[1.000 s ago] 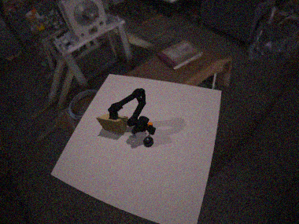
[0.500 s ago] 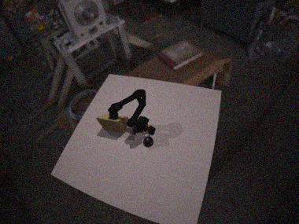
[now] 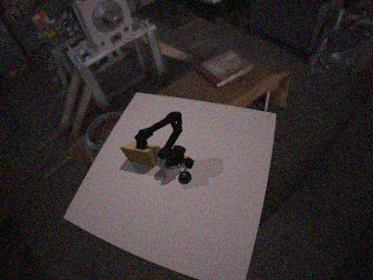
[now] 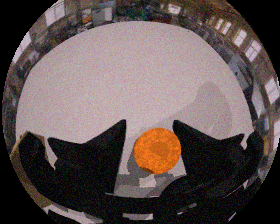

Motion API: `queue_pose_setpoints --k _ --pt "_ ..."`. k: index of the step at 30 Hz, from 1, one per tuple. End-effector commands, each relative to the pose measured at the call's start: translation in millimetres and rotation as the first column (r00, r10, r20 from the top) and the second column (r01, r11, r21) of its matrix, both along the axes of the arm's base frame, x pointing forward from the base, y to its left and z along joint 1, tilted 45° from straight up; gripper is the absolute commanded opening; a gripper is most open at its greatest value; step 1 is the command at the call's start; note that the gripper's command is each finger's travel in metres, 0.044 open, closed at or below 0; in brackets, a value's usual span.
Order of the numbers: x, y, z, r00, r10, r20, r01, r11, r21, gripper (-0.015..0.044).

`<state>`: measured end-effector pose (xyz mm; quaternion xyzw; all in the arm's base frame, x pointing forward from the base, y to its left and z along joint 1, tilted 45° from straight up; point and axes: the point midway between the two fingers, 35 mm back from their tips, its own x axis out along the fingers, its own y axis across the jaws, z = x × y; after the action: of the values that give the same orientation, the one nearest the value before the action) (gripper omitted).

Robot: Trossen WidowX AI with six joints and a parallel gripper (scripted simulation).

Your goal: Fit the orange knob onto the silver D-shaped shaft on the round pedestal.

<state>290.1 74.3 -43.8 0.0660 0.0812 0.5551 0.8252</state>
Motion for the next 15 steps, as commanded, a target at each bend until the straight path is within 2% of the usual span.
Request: queue_pose_setpoints --k 1,7,15 --pt "-0.1 0.2 -0.1 1.0 0.001 0.001 -0.001 1.0 -0.001 0.0286" --pt "-0.1 0.2 -0.1 1.0 0.001 0.001 -0.001 1.0 -0.001 0.044" --pt "2.9 -3.8 -7.8 1.0 -0.003 -0.002 0.003 1.0 -0.012 0.044"
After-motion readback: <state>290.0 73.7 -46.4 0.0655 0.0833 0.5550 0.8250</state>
